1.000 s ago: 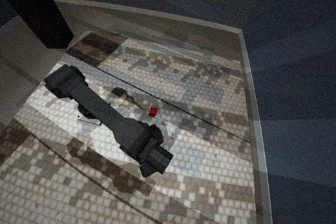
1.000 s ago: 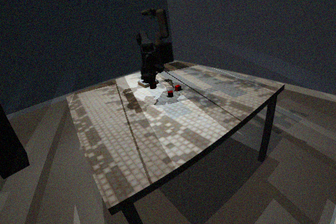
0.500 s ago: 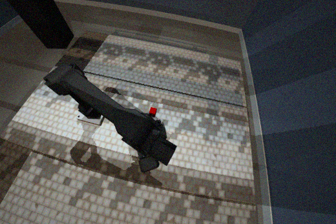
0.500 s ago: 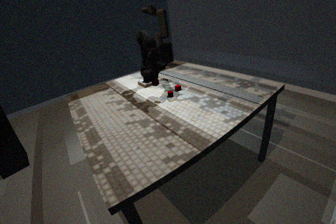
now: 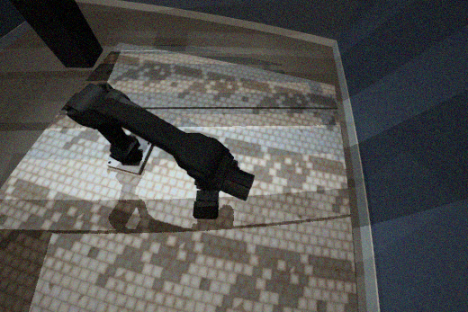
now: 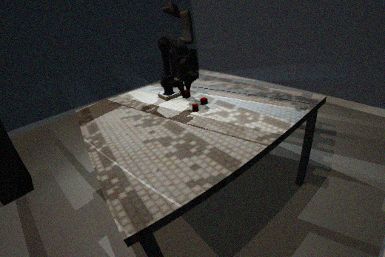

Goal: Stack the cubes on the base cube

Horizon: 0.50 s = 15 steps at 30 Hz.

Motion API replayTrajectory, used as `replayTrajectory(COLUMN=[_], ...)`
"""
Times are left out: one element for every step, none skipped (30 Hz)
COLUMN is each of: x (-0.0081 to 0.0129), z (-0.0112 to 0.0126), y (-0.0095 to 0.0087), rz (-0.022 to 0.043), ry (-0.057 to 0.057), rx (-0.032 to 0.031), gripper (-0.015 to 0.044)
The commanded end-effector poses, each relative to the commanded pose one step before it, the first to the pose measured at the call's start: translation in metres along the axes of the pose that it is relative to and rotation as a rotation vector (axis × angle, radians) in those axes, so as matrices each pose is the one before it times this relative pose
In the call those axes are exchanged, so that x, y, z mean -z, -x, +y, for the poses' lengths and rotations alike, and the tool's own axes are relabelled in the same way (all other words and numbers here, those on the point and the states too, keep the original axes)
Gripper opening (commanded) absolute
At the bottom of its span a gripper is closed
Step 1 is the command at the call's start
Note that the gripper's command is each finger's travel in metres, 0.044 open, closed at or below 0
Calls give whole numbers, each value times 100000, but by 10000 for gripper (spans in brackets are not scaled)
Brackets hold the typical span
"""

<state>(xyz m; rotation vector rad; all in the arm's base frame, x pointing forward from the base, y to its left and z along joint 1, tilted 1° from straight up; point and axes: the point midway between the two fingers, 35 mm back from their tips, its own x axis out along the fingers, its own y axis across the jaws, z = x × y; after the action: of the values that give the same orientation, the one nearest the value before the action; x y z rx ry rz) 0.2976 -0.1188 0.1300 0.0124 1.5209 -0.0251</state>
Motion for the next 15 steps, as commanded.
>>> replayTrajectory(x=[-280, -45, -34, -23, -12, -1, 10, 22, 33, 44, 55, 66, 76, 87, 98], z=[1291, 316, 317, 318, 318, 318, 318, 317, 316, 315, 313, 311, 308, 305, 302], y=[-432, -76, -76, -76, -76, -76, -76, -76, -75, -75, -75, -75, -75, -75, -75], rz=[214, -4, -3, -2, -1, 0, 1, 2, 3, 4, 5, 6, 7, 8, 9], ry=[-10475, -2426, -2426, -2426, -2426, -2426, -2426, -2426, -2426, -2426, -2426, -2426, -2426, -2426, -2426], rx=[-44, -31, -31, -31, -31, -31, -31, -31, -31, -31, -31, -31, -31, -31, -31], gripper=[105, 105, 105, 105, 105, 105, 105, 105, 105, 105, 105, 105, 105, 105, 105])
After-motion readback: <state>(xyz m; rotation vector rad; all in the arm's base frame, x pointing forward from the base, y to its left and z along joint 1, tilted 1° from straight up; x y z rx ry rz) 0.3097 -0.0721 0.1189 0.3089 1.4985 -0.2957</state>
